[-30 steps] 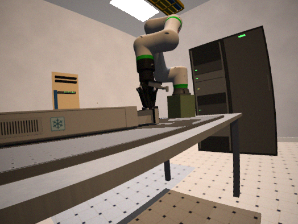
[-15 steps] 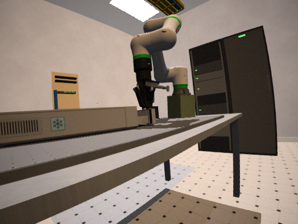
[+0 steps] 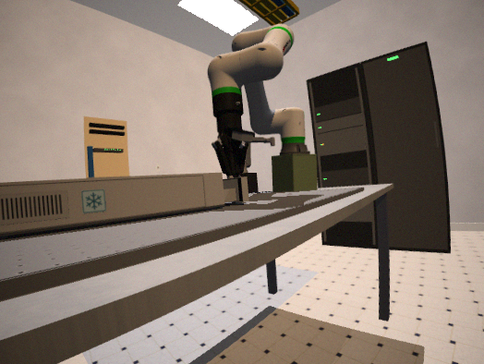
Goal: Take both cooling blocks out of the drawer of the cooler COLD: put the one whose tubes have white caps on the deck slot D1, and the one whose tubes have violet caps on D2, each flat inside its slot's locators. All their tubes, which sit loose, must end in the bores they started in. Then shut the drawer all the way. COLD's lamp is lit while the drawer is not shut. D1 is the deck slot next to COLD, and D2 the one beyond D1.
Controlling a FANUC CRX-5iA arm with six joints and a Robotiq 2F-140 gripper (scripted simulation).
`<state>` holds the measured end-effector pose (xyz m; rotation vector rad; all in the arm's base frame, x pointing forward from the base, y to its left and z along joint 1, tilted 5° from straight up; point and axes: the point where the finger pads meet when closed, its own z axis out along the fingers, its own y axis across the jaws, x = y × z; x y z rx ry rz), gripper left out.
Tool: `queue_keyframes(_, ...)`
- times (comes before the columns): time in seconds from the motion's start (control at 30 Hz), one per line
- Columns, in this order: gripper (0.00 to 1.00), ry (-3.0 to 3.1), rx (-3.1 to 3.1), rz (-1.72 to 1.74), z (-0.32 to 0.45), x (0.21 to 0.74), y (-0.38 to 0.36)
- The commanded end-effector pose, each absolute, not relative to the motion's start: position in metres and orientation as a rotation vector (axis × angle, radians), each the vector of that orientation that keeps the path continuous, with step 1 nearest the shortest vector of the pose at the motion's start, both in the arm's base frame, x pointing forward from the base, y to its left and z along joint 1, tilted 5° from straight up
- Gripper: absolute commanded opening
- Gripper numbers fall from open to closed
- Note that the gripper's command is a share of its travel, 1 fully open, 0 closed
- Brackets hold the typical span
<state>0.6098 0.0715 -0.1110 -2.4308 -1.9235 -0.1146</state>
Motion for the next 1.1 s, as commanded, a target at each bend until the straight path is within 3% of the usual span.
queue_keyframes(0.0, 0.1, -1.925, -2.432, -0.118, -0.11, 0.615, 0.07)
queue_keyframes(1.07, 0.1, -1.925, -2.432, -0.118, -0.109, 0.639, 0.065)
